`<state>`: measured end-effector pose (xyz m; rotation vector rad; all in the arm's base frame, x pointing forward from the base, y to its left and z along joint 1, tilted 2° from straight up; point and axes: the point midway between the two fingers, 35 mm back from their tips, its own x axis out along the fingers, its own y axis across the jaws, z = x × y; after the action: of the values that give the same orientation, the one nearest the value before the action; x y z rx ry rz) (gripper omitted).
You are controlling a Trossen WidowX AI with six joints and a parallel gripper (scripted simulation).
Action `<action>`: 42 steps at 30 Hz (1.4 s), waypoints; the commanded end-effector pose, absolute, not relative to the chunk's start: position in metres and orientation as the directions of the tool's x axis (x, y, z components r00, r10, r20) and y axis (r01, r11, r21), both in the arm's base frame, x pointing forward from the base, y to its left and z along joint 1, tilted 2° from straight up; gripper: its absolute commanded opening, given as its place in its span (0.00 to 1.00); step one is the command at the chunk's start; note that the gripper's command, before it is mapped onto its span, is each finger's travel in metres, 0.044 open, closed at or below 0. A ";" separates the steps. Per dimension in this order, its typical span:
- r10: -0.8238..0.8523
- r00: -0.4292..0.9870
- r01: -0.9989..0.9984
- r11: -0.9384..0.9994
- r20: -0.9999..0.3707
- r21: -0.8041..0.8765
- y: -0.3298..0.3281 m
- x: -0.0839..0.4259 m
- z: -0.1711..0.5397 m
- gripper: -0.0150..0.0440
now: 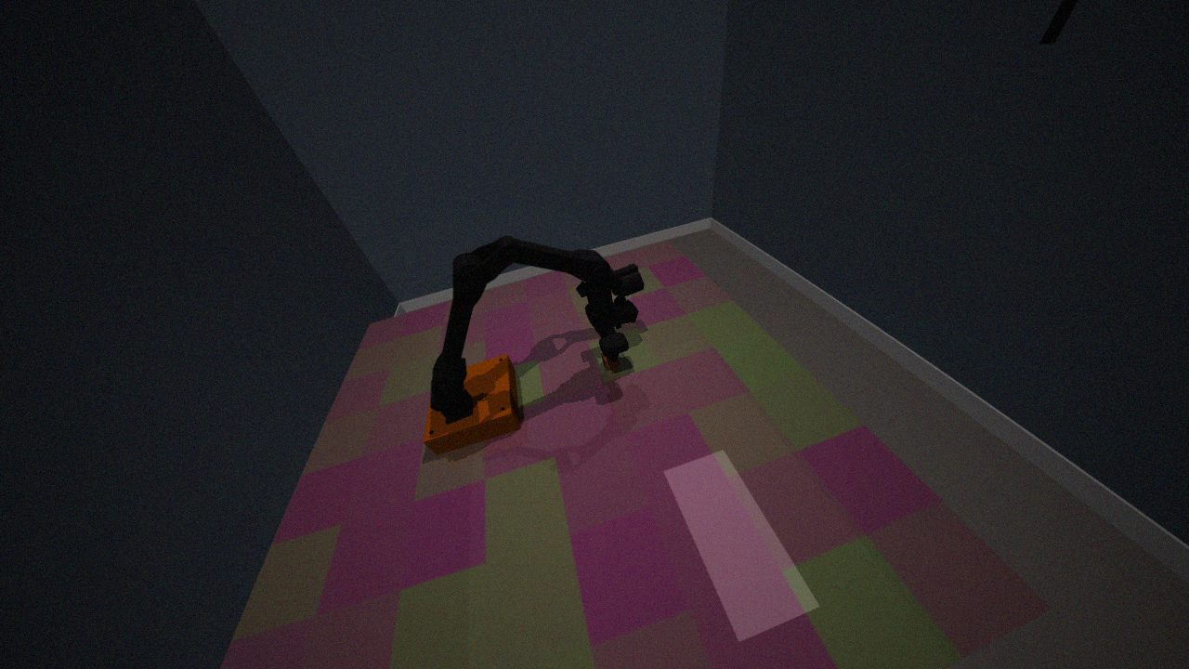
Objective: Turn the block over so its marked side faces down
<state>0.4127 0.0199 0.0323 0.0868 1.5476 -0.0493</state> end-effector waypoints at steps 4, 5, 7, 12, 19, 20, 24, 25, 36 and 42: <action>0.028 0.016 0.085 0.996 -0.999 0.029 0.021 0.412 0.021 1.00; 0.028 0.016 0.085 0.996 -0.999 0.029 0.021 0.412 0.019 1.00; 0.028 0.016 0.086 0.996 -0.999 0.029 0.021 0.412 0.016 1.00; 0.028 0.016 0.085 0.996 -0.999 0.029 0.021 0.412 0.008 1.00; 0.027 0.016 0.084 0.996 -1.000 0.028 0.021 0.412 -0.003 1.00; 0.027 0.016 0.084 0.996 -1.000 0.028 0.021 0.412 -0.003 1.00; 0.027 0.016 0.084 0.996 -1.000 0.028 0.021 0.412 -0.004 0.87; 0.027 0.016 0.084 0.996 -1.000 0.028 0.021 0.412 -0.004 0.82; 0.027 0.016 0.084 0.996 -1.000 0.028 0.021 0.412 -0.004 0.50; 0.027 0.016 0.084 0.996 -1.000 0.028 0.021 0.412 -0.004 0.43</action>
<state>0.4117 0.0210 -0.0029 0.0858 1.5543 -0.0471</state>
